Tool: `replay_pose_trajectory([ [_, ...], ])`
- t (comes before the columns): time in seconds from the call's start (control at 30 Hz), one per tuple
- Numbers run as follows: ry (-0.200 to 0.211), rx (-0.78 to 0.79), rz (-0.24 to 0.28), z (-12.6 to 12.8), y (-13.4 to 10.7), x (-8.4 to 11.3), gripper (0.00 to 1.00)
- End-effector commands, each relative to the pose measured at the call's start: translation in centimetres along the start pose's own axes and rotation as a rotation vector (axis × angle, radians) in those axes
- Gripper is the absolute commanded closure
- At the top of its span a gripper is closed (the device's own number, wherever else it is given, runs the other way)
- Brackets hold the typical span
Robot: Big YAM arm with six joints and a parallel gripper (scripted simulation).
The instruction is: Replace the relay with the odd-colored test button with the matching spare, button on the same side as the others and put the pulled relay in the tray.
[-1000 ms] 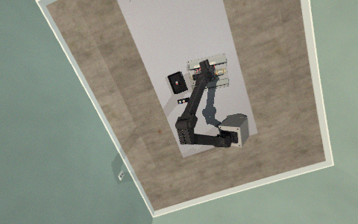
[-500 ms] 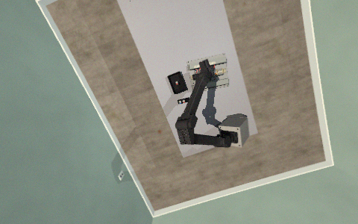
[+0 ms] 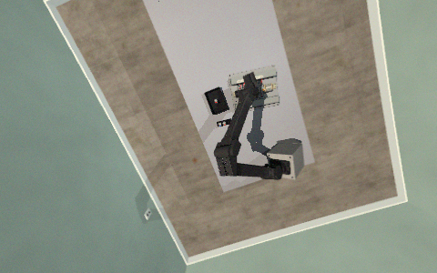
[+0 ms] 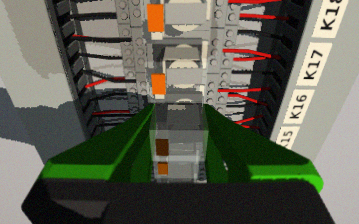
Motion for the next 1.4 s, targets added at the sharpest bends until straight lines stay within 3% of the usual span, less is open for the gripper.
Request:
replay_pose_trajectory([
  [0.0, -0.035, -0.002, -0.009, -1.47, -0.12, 1.87, 1.00],
  [1.37, -0.043, 0.005, -0.012, -1.43, -0.05, 2.04, 1.00],
])
Point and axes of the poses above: the point where the finger pads meet when closed, its own x axis back along the fingers, its own z axis across the jaws, y = z × x, the point moved 4 cm from there along x, back along the fingers, and after that the axes turned 11 degrees about -x, right-handed, at the moved point
